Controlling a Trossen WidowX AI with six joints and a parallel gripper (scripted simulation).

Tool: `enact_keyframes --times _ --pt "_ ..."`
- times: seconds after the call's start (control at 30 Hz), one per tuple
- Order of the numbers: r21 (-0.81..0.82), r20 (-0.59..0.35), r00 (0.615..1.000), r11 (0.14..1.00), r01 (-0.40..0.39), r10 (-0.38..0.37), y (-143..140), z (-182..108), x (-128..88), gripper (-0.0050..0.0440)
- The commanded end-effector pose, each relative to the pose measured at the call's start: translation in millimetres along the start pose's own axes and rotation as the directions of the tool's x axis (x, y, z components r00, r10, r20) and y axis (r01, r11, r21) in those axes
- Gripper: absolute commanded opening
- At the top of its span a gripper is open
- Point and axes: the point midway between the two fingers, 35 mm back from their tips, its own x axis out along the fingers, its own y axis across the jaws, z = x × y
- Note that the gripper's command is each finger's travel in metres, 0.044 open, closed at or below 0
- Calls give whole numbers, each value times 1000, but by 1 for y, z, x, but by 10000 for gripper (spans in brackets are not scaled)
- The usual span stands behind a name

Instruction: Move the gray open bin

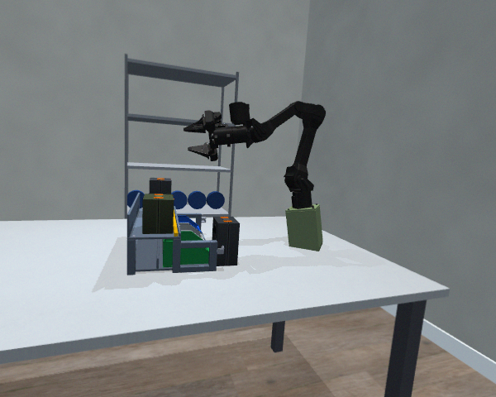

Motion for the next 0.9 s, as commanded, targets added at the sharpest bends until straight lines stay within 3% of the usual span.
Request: enact_keyframes --times 0.0,0.33,0.5,0.87 --pt "-41 22 999 999 -27 28 5 17 -6 440" --pt "-41 22 999 999 -27 28 5 17 -6 440" --pt "-159 18 999 986 -40 44 2 29 -13 440" --pt "-159 18 999 986 -40 44 2 29 -13 440"
